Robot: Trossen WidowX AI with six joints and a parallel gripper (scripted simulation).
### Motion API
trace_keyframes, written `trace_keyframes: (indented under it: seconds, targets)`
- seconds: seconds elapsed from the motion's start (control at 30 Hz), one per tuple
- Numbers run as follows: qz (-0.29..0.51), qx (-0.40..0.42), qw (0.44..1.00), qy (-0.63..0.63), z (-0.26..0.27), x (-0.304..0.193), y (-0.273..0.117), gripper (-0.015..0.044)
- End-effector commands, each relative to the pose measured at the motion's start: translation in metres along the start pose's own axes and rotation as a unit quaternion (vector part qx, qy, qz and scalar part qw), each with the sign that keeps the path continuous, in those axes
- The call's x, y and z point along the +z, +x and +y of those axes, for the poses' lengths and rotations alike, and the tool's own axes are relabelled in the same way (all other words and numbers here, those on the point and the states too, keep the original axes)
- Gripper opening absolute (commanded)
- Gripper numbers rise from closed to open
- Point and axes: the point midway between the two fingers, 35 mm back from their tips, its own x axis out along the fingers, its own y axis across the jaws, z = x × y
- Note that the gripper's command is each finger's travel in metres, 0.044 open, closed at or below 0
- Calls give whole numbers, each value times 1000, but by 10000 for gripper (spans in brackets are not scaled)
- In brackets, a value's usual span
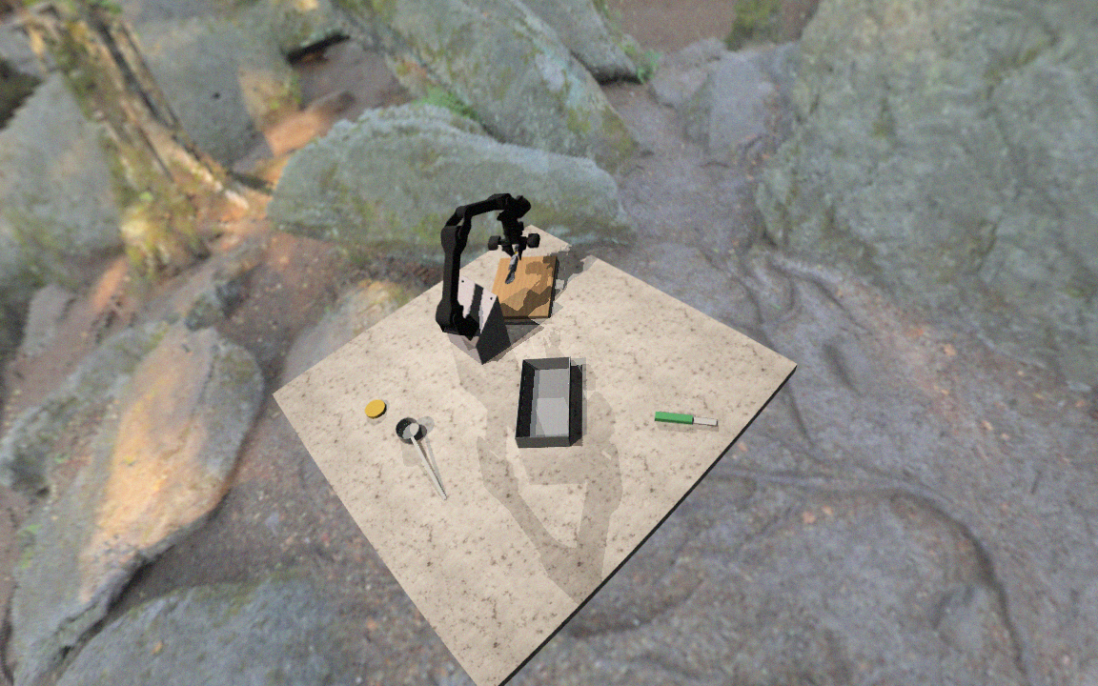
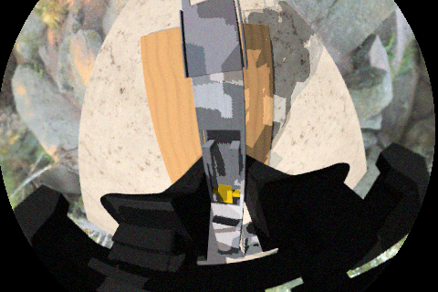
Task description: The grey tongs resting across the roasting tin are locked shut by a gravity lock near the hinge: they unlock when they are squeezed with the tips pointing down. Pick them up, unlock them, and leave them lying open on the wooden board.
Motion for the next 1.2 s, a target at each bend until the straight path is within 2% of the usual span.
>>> trace_keyframes:
  seconds: [0.0, 1.17]
  targets:
    - [0, 2, 1000, 2, 1, 0, 6, -150]
    - [0, 3, 1000, 1, 2, 0, 64, -150]
